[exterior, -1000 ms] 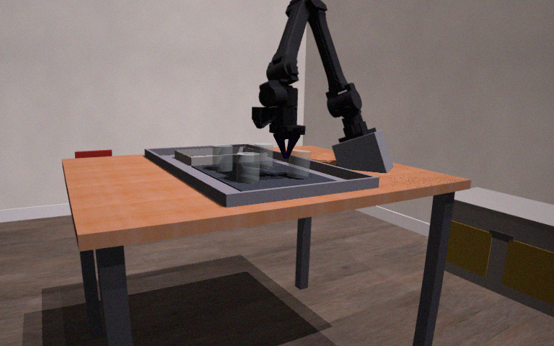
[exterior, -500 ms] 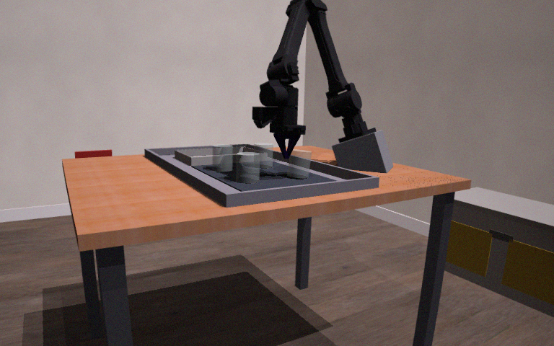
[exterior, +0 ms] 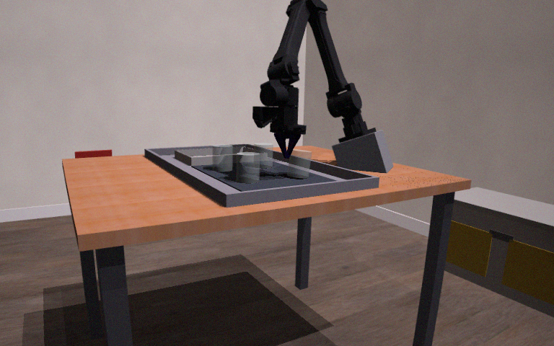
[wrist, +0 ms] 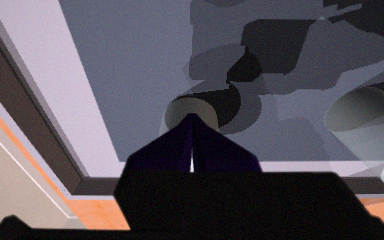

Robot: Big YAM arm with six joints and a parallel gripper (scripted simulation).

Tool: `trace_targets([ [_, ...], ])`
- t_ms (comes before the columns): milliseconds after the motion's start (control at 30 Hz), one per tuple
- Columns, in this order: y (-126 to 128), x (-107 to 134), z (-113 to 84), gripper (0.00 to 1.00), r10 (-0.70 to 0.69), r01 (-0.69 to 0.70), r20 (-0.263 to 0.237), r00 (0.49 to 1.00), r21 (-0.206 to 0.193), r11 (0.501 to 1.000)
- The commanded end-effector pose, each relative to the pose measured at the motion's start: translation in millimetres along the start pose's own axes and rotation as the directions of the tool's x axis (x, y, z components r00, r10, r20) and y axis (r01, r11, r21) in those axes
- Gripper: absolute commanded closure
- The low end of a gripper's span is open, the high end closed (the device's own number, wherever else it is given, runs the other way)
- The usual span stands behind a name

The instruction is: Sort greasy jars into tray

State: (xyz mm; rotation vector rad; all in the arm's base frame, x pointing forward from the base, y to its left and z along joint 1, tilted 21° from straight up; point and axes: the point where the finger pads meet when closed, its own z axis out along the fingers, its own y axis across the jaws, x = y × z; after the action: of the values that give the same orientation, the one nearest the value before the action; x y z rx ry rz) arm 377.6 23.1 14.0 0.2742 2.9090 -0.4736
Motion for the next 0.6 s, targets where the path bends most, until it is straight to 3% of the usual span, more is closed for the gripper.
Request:
trace_targets([
  [0,1.7,8.6,-0.3,1.0,-0.004,0.004,-0.002,1.0,0.0,1.0],
  [567,1.7,10.6,-0.3,1.0,-0.004,0.004,-0.002,1.0,0.0,1.0],
])
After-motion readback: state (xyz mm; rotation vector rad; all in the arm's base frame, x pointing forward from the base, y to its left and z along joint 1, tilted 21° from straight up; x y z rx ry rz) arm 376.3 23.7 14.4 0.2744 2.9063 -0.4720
